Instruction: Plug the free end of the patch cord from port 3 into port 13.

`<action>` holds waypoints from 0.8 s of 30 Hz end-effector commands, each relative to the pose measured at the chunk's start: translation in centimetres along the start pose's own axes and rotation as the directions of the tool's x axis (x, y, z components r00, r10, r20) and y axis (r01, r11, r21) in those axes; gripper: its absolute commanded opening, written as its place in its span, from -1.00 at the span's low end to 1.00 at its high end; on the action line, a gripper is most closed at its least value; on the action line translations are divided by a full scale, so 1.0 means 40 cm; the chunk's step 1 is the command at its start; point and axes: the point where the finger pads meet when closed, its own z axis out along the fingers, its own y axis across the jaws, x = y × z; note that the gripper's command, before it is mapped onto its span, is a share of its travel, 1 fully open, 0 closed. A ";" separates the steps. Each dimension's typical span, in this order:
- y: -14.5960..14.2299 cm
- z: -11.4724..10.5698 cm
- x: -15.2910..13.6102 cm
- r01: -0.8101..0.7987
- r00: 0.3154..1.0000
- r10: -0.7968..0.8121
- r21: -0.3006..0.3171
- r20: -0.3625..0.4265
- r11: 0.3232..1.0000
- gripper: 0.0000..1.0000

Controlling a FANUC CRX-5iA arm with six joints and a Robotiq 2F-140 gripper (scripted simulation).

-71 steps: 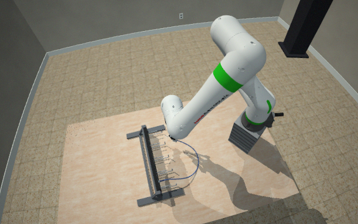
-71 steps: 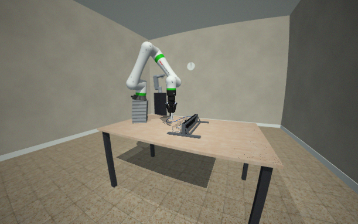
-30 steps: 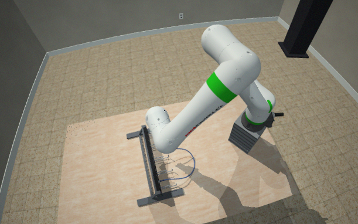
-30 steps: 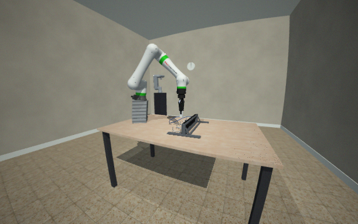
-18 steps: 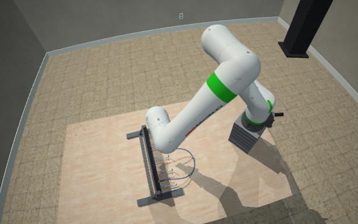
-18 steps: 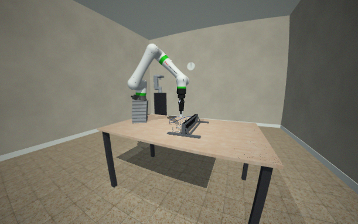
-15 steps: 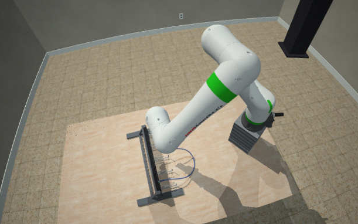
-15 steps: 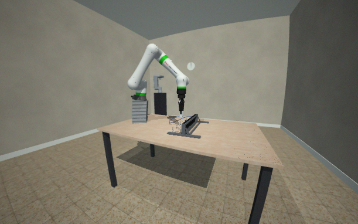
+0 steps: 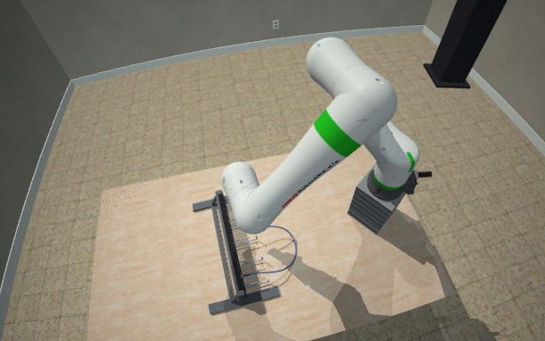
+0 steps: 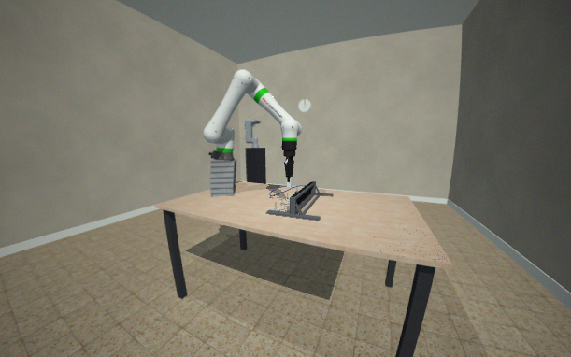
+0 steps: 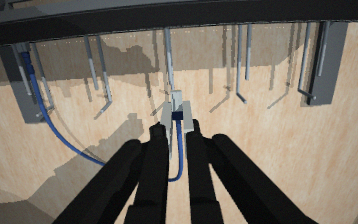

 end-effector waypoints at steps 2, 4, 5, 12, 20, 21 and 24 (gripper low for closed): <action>0.000 0.000 0.001 0.000 1.000 0.000 0.000 0.000 1.000 -1.00; 0.000 0.000 0.001 0.000 1.000 0.000 0.000 0.000 1.000 -1.00; 0.000 0.000 0.001 0.000 1.000 0.000 0.000 0.000 1.000 -1.00; 0.000 0.002 0.003 0.000 1.000 0.000 0.000 0.000 1.000 -1.00; 0.001 0.010 0.012 -0.001 1.000 0.001 0.000 0.001 1.000 -1.00; 0.001 0.012 0.014 -0.001 1.000 0.001 0.000 0.001 1.000 -1.00; 0.001 0.020 0.022 -0.001 1.000 0.001 0.000 0.001 1.000 -1.00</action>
